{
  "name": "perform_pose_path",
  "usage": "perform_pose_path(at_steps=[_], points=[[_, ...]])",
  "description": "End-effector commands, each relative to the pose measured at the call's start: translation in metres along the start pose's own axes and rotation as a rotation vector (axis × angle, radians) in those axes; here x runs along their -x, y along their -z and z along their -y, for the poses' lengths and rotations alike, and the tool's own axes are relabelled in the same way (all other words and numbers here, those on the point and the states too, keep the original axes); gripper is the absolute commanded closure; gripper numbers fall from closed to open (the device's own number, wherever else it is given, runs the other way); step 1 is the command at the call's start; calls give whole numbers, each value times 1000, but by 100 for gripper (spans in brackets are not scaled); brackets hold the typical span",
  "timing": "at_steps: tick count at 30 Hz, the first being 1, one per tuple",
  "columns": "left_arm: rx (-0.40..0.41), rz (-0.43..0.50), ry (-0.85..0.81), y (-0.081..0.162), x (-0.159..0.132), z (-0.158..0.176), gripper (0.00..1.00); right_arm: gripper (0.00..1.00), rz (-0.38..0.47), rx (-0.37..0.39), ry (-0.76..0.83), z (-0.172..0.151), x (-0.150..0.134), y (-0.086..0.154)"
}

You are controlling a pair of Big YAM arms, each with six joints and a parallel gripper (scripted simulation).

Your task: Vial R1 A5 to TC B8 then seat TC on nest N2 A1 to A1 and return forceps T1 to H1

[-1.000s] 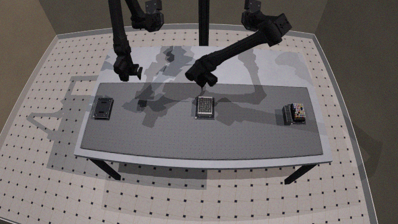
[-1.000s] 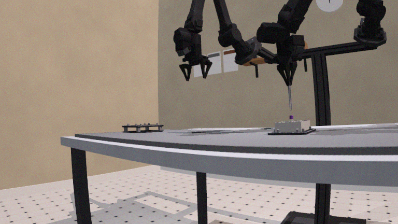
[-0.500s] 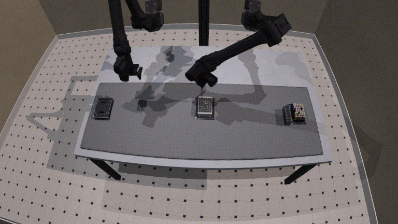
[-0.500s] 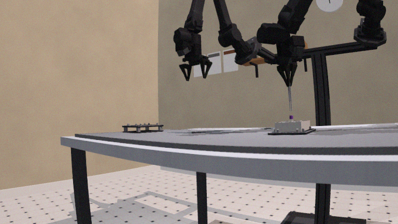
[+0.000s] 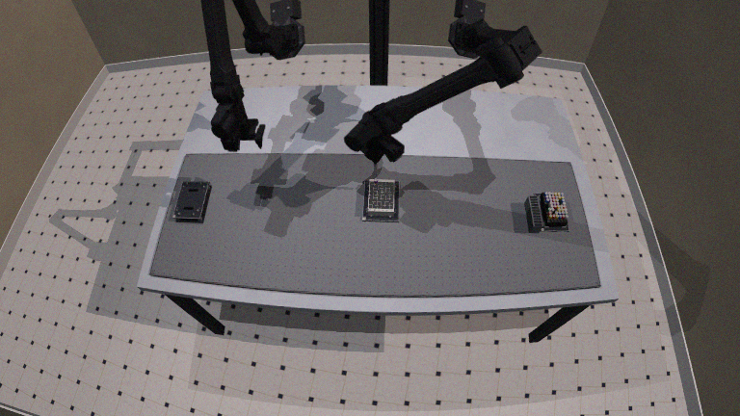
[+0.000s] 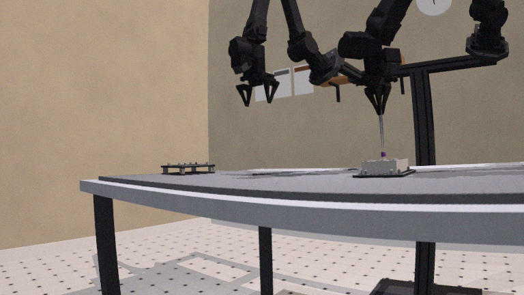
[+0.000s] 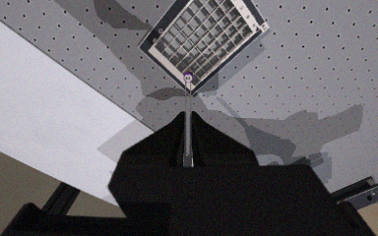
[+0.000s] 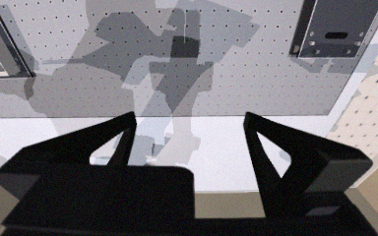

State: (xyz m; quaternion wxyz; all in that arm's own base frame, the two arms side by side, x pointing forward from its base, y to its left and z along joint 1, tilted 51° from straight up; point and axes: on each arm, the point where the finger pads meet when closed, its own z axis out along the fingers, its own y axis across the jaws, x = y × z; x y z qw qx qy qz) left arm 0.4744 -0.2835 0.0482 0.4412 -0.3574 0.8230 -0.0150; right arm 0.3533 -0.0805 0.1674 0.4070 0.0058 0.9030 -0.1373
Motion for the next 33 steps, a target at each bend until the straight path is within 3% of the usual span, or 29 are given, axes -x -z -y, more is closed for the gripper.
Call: perform_pose_path(at_steps=[1, 33], points=[[-5, 4, 9, -5, 6, 6, 93, 0, 17, -1, 13, 1, 8, 3], [-9, 1, 4, -10, 2, 8, 93, 0, 17, -1, 13, 1, 8, 3]])
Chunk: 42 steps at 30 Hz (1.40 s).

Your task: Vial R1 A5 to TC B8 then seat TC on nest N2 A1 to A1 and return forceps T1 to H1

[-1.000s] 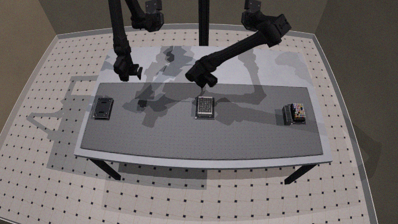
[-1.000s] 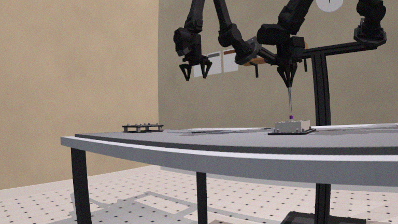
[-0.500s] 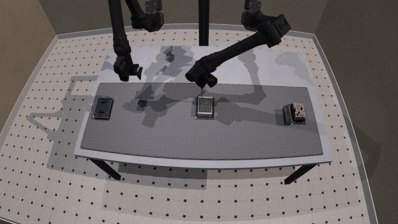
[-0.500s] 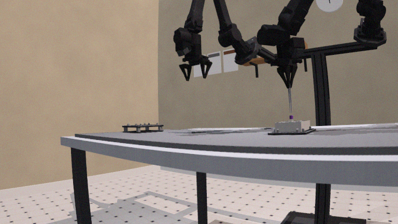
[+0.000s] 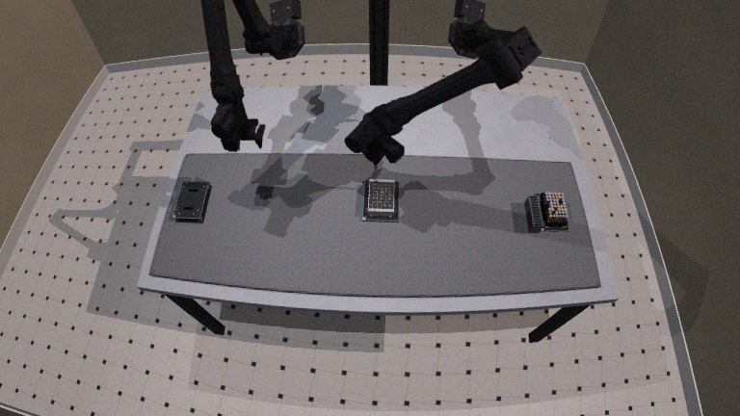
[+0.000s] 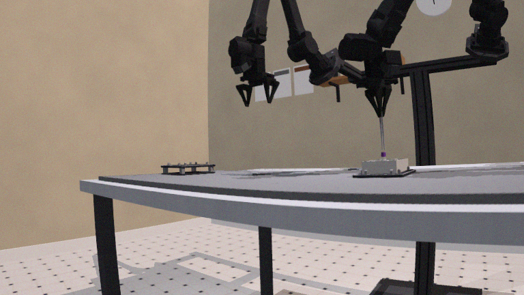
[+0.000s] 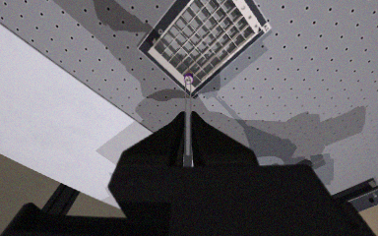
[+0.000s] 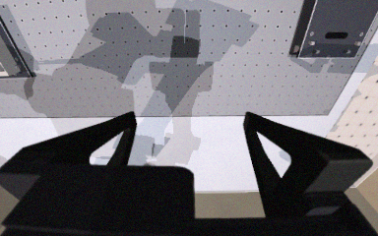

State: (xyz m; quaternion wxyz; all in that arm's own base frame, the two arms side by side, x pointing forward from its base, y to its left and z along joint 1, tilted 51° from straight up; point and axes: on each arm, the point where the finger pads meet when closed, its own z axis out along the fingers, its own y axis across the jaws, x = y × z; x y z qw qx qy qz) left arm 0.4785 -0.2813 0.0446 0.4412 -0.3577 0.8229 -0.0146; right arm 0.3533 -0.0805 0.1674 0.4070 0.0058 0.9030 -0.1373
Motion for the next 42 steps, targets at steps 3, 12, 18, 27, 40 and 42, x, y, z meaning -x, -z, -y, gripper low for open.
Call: perform_pose_path(at_steps=[3, 12, 18, 27, 40, 42], points=[[-1, 1, 0, -7, 1, 4, 93, 0, 17, -1, 13, 1, 8, 3], [0, 2, 2, -10, 2, 4, 93, 0, 17, -1, 13, 1, 8, 3], [-12, 2, 8, -6, 4, 9, 93, 0, 17, -1, 13, 1, 8, 3], [-9, 3, 9, -10, 4, 8, 93, 0, 17, -1, 13, 1, 8, 3], [-3, 1, 1, -11, 1, 4, 93, 0, 17, -1, 13, 1, 8, 3], [-3, 1, 1, -11, 1, 4, 93, 0, 17, -1, 13, 1, 8, 3]])
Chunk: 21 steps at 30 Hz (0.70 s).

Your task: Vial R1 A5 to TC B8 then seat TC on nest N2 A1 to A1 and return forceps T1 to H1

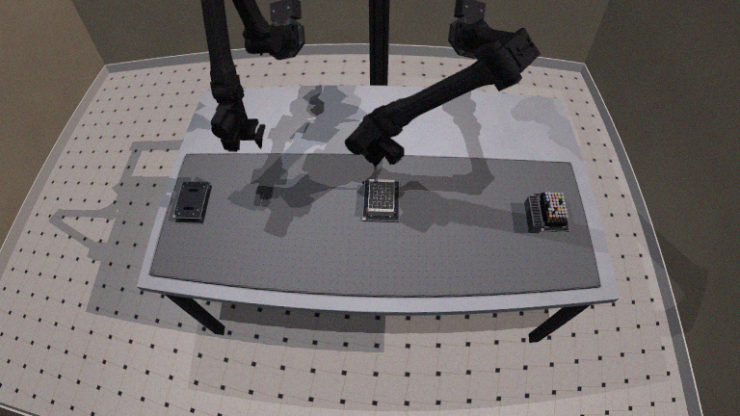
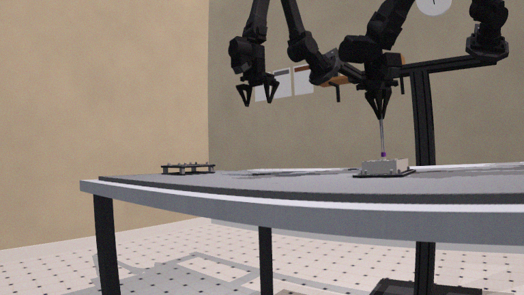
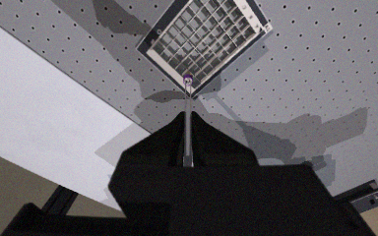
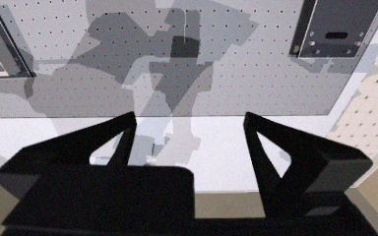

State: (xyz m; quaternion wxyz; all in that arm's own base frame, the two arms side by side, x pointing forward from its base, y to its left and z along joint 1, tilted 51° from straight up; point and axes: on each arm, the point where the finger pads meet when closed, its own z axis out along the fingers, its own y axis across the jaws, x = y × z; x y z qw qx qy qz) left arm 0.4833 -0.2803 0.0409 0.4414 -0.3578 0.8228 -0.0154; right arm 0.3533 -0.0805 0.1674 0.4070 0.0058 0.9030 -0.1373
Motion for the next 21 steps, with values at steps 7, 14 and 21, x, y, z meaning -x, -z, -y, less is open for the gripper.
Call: perform_pose_path(at_steps=[7, 14, 21], points=[[-2, 1, 1, -5, 2, 3, 93, 0, 17, -1, 13, 1, 8, 3], [-1, 1, -1, -5, 1, 2, 93, 0, 17, -1, 13, 1, 8, 3], [1, 1, -2, -5, 1, 0, 93, 0, 17, -1, 13, 1, 8, 3]])
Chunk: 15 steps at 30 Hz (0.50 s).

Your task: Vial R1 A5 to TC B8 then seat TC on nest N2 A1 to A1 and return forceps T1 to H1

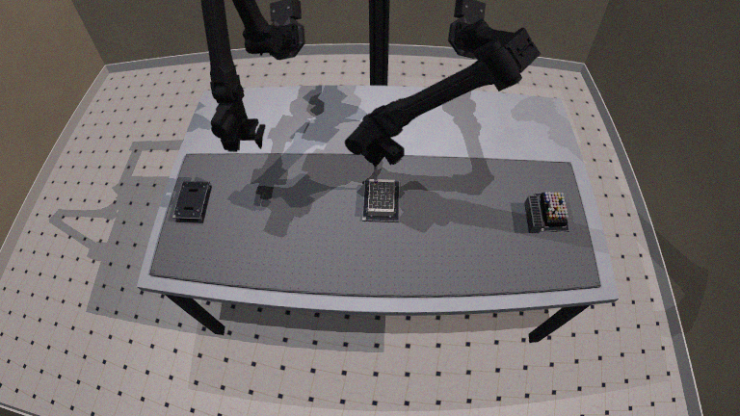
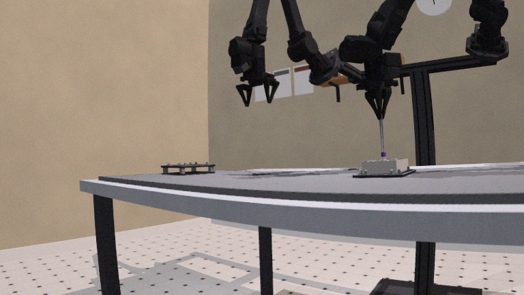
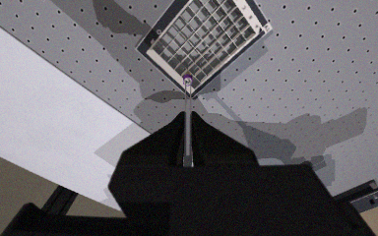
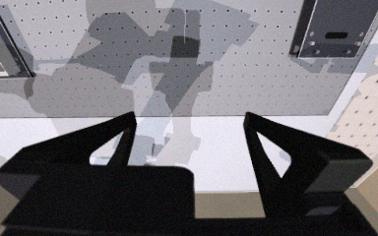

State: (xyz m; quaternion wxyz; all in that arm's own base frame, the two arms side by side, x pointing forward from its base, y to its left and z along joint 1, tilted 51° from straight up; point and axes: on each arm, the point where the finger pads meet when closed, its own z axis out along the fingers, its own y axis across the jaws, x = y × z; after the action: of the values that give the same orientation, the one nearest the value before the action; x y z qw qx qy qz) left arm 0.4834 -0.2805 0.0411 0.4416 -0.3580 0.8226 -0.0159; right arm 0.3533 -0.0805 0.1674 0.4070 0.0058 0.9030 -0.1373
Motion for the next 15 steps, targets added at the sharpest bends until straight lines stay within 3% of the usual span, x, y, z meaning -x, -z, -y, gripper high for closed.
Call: perform_pose_path(at_steps=[1, 15], points=[[1, 0, -3, -5, 1, 0, 93, 0, 17, -1, 13, 1, 8, 3], [4, 0, -5, -4, 0, -4, 93, 0, 17, -1, 13, 1, 8, 3]])
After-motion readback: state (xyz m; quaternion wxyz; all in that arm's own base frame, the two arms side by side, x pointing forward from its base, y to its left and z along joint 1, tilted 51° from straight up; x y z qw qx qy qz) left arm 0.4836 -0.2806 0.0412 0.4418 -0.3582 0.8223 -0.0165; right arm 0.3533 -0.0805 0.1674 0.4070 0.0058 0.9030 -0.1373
